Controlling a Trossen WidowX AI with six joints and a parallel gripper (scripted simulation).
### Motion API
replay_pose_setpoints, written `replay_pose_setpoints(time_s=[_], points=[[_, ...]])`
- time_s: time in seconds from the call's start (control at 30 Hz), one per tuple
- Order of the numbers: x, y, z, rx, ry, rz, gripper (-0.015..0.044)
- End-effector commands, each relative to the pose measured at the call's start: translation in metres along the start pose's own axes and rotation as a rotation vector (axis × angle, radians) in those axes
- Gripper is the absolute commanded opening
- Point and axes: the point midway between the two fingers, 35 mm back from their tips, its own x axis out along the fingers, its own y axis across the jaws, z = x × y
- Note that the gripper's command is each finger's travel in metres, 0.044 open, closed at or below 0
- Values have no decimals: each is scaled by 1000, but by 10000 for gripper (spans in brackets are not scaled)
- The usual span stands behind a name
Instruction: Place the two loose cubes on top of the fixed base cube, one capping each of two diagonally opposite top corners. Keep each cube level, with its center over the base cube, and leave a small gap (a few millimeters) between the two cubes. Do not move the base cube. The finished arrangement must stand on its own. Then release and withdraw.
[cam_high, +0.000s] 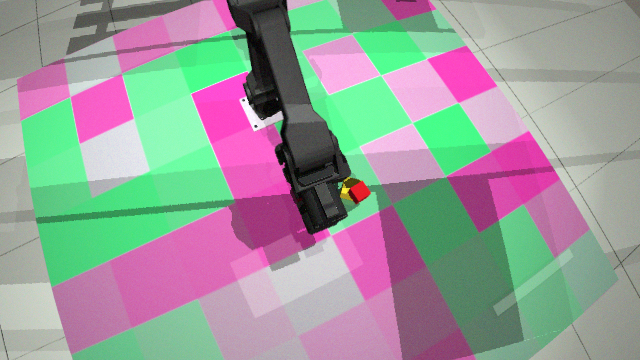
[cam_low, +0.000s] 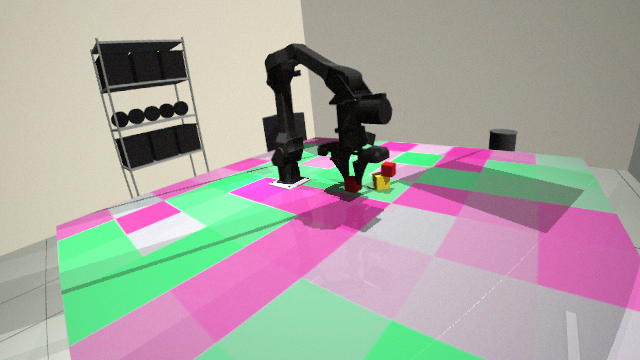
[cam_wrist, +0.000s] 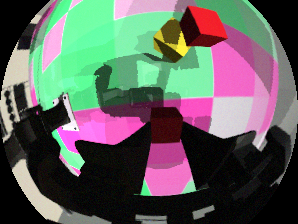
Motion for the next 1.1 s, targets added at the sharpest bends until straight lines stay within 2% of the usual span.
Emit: replay_pose_setpoints(time_s=[0.0, 0.7, 1.07], points=[[-13, -2, 0, -4, 3, -7, 105], [-79, 3, 0, -4, 3, -7, 105], [-81, 0, 15, 201, 1, -7, 105]])
